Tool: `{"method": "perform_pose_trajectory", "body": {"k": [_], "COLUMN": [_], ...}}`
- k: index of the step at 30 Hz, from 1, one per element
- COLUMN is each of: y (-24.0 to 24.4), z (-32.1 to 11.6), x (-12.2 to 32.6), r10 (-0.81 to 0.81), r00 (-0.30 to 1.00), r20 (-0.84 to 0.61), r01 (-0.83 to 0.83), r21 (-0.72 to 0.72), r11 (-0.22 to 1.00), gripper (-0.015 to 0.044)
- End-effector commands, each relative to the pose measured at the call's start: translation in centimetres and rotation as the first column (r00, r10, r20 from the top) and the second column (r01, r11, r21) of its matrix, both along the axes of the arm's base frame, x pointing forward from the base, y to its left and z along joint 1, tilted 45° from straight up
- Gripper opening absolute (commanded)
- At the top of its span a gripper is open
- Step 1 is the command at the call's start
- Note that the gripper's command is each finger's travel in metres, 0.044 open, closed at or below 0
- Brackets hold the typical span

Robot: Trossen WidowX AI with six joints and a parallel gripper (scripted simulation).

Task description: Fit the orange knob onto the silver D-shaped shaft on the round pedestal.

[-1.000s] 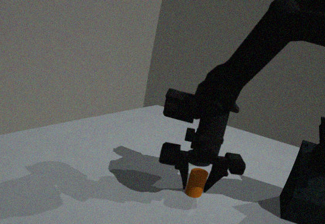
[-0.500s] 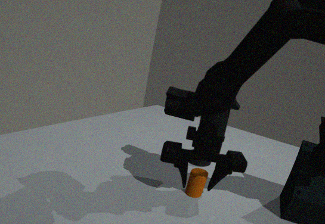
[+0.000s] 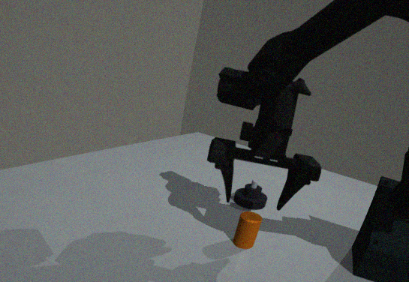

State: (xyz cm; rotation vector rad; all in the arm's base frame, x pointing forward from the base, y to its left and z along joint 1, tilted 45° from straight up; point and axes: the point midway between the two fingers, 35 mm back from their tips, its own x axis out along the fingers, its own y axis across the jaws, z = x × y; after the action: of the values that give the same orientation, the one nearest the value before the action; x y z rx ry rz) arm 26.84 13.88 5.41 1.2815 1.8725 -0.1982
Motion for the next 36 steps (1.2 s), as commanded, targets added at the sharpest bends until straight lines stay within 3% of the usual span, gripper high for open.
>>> {"method": "perform_pose_trajectory", "body": {"k": [1,36], "y": [0.5,4.3], "z": [-0.6,-4.5], "x": [-0.3,-1.0], "r10": [0.001,0.002], "r00": [1.0,1.0], "r20": [-0.01,-0.011], "r01": [-0.001,-0.002], "r21": [-0.002,-0.002], "r11": [1.0,1.0], "gripper": [0.044,0.044]}}
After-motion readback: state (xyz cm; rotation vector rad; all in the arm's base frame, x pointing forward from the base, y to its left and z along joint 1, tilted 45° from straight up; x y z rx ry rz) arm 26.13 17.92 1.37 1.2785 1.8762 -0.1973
